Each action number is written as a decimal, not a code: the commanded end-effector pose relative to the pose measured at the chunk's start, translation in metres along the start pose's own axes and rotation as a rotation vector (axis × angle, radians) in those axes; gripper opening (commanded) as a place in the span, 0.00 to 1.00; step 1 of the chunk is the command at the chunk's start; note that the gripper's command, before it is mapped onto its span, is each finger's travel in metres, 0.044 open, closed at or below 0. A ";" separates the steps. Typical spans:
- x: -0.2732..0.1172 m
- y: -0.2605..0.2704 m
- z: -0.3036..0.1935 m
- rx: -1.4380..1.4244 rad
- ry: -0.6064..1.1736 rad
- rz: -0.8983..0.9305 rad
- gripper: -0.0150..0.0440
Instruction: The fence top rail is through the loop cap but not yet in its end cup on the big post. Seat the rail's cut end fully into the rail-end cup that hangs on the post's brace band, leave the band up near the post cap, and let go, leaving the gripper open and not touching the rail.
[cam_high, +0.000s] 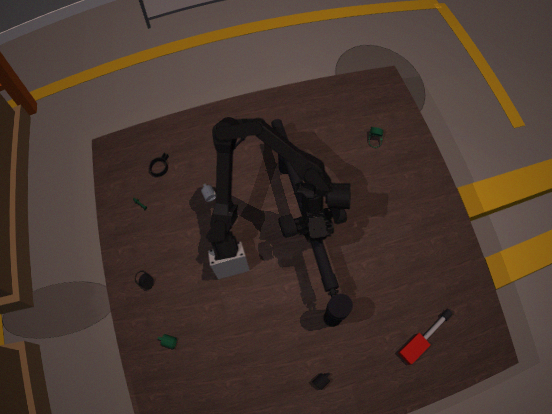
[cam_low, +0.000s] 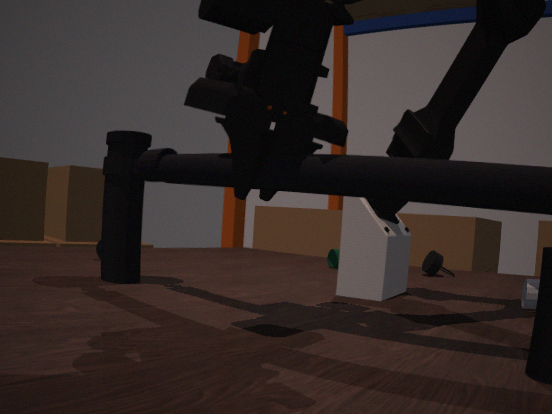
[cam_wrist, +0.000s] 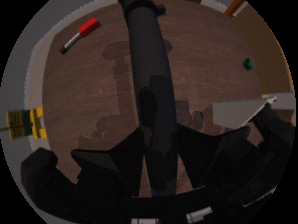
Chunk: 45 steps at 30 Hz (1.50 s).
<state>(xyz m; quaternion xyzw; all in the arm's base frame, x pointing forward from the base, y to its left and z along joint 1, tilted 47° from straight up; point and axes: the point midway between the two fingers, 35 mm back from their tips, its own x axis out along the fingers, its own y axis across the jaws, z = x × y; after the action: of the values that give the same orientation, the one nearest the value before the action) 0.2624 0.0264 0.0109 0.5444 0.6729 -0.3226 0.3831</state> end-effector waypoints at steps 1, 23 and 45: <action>0.000 0.000 0.001 0.000 -0.003 0.001 0.25; -0.001 0.000 0.006 0.001 -0.009 0.001 0.25; -0.005 0.000 0.008 0.001 -0.009 0.001 0.25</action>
<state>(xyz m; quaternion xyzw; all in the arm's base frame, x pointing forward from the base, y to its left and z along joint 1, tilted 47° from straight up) 0.2621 0.0251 0.0115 0.5445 0.6773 -0.3190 0.3781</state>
